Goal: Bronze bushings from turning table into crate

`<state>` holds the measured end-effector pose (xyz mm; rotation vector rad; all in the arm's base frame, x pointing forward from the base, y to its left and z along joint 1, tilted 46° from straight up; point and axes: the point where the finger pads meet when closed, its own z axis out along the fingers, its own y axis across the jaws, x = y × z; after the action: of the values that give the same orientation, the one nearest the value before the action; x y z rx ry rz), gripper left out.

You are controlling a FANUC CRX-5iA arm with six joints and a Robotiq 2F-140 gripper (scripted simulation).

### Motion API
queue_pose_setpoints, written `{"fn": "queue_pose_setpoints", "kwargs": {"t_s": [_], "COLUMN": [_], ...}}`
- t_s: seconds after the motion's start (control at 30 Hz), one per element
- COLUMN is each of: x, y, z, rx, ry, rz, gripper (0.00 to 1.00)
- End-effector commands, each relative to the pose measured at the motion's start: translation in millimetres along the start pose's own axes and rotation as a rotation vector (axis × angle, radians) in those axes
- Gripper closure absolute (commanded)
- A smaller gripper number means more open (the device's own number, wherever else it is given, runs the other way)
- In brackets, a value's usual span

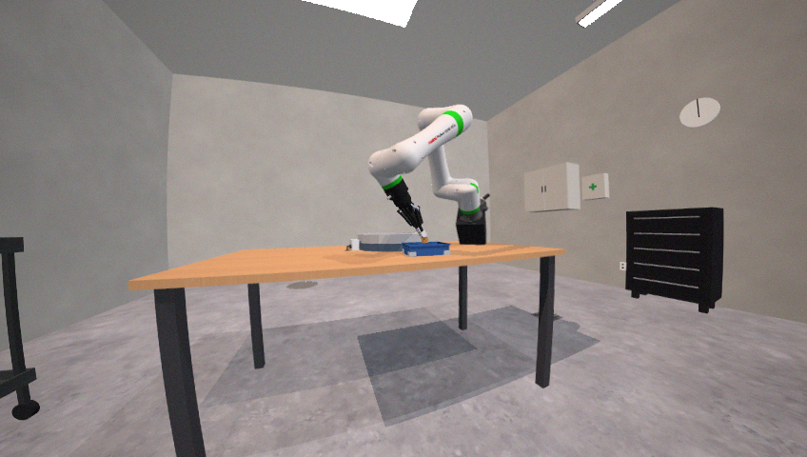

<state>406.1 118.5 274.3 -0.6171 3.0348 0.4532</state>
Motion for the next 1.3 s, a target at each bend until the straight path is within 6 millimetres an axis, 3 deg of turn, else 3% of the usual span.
{"fn": "queue_pose_setpoints", "kwargs": {"t_s": [0.0, 0.77, 1.27], "x": [-2, -23, -25], "y": [0, 0, 0], "z": [2, 27, 30], "rx": [0.0, 0.0, 0.0], "ry": [0.0, 0.0, 0.0], "rz": [0.0, 0.0, 0.0], "gripper": [1.0, 1.0, 1.0]}}
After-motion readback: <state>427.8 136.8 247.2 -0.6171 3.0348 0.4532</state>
